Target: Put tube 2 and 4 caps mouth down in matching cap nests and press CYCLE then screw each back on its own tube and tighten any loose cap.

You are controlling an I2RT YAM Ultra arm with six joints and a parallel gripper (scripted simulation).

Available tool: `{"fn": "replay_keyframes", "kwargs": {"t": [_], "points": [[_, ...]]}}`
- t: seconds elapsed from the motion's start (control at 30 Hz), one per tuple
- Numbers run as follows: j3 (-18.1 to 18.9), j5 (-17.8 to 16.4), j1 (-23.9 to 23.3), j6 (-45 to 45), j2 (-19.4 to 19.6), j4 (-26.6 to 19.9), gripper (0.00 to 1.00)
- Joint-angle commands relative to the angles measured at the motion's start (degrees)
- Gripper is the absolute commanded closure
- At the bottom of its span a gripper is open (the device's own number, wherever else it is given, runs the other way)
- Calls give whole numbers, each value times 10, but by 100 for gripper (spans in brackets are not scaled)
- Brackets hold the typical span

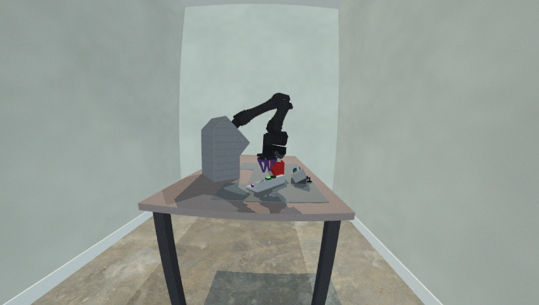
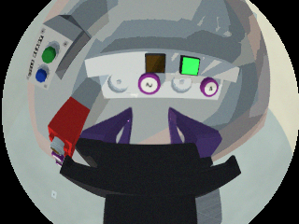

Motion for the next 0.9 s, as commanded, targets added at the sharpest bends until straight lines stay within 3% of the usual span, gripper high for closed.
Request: {"fn": "replay_keyframes", "kwargs": {"t": [0.0, 0.27, 0.87], "points": [[9, 8, 6, 39, 15, 59, 53], [29, 17, 40, 81, 66, 117, 53], [32, 18, 43, 86, 71, 123, 53]]}}
